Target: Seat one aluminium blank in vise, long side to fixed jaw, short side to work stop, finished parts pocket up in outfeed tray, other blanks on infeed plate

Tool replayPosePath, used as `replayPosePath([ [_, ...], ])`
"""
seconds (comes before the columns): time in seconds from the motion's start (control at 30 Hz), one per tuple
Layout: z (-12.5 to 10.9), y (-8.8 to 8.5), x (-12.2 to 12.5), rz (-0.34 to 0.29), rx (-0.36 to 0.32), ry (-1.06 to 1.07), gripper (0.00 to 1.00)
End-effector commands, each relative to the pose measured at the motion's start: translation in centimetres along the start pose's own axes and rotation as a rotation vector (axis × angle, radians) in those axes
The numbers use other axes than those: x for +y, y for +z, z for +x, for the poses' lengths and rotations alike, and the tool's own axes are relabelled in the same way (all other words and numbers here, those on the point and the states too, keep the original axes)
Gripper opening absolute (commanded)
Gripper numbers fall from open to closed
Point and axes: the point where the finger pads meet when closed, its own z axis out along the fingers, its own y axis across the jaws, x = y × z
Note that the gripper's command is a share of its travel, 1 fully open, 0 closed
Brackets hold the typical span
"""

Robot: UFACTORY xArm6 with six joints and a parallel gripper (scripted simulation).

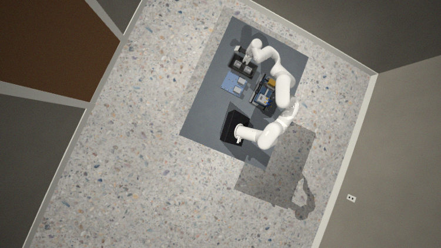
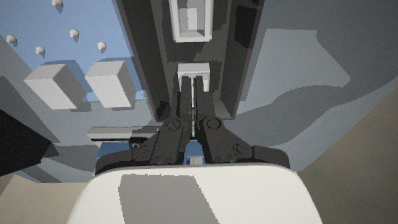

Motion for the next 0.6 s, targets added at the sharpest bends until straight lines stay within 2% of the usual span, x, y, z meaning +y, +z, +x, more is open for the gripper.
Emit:
replayPosePath([
  [0.0,0.0,-0.4,0.1,-0.004,0.003,0.001,0.00],
  [0.27,0.0,-1.1,0.1,-0.004,0.003,0.001,0.00],
  [0.57,0.0,-3.2,0.1,-0.004,0.003,0.001,0.00],
])
